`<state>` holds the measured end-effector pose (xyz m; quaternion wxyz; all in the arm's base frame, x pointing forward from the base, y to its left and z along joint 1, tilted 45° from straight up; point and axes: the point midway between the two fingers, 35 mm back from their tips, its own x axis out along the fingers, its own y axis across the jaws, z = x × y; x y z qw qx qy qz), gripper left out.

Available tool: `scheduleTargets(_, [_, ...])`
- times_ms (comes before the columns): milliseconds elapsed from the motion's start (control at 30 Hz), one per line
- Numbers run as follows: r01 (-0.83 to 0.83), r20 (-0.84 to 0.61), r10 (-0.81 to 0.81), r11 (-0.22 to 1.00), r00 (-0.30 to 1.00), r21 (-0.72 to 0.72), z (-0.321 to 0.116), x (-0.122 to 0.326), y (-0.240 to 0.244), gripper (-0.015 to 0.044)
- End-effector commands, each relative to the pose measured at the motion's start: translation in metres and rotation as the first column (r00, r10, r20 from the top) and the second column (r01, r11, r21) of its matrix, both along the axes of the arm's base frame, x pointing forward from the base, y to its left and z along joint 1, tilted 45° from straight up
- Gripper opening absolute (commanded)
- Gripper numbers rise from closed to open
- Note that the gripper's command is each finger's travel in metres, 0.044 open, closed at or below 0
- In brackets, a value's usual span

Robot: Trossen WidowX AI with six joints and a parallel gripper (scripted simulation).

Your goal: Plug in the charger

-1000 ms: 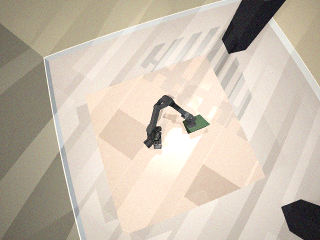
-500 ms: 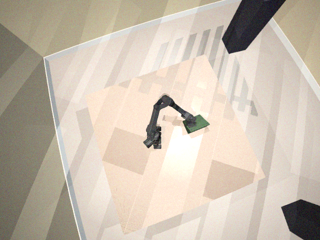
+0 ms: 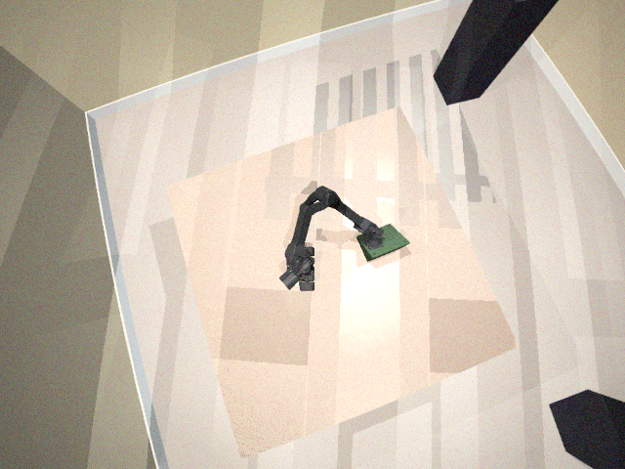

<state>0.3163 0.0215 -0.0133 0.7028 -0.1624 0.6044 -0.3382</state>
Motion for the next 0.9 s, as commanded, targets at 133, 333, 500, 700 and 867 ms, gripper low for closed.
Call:
scheduleTargets(133, [-0.005, 0.003, 0.005, 1.0, 1.0, -0.004, 0.0019, 0.003, 0.0, 0.0])
scheduleTargets(333, [-0.005, 0.003, 0.005, 1.0, 1.0, -0.004, 0.0021, 0.0036, -0.0001, 0.0])
scheduleTargets(500, [-0.005, 0.003, 0.005, 1.0, 1.0, -0.004, 0.0023, 0.0042, -0.0002, 0.0])
scheduleTargets(700, [-0.005, 0.003, 0.005, 1.0, 1.0, -0.004, 0.0025, 0.0048, -0.0003, 0.0])
scheduleTargets(867, [-0.005, 0.003, 0.005, 1.0, 1.0, -0.004, 0.0027, 0.0054, -0.0003, 0.0])
